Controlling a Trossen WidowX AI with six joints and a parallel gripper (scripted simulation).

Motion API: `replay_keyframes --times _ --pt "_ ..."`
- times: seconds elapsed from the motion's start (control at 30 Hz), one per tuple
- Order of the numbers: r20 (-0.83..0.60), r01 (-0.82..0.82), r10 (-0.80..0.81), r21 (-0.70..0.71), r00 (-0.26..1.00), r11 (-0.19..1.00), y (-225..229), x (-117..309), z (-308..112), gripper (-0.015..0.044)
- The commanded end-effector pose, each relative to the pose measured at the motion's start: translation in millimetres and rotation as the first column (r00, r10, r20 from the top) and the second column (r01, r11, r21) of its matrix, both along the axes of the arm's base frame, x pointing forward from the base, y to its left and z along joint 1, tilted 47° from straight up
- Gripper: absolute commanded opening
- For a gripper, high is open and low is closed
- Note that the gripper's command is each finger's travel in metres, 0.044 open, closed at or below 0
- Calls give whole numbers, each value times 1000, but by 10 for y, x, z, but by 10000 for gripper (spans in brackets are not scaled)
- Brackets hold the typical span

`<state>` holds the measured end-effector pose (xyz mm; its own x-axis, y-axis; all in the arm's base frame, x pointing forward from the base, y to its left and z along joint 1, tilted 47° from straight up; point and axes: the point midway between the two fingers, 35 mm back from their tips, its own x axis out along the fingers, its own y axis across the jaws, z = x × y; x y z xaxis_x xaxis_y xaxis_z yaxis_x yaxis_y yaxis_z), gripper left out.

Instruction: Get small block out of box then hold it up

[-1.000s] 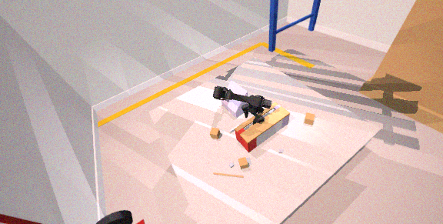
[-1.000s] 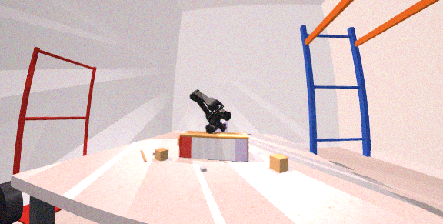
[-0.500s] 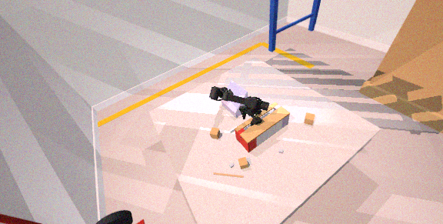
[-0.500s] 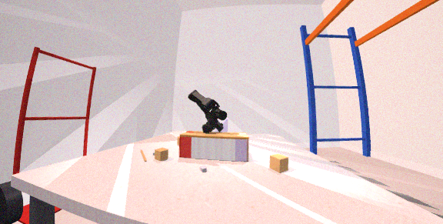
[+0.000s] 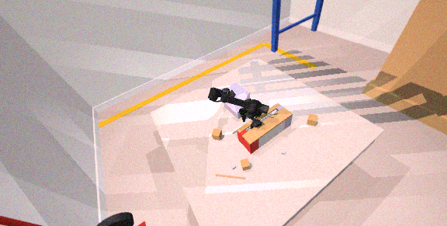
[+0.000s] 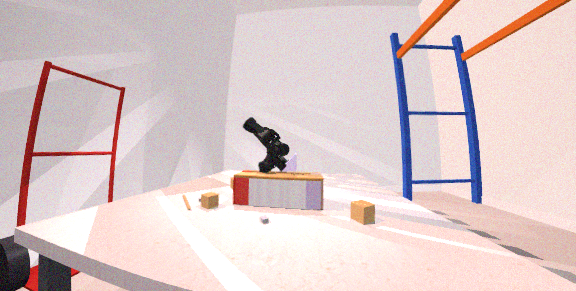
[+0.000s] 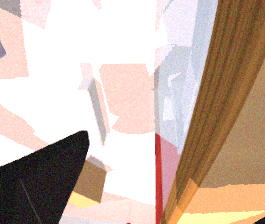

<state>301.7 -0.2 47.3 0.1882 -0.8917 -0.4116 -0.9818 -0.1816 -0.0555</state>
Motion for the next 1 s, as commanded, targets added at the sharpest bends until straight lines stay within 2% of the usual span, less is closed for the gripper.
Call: replay_keyframes --times 0.0,0.6,0.97 --pt "3 1 -1 -2 1000 1000 -50 6 54 400" --pt "3 1 -1 -3 1000 1000 -204 27 216 400" --pt "0 2 -2 1 1000 1000 276 -88 639 400"
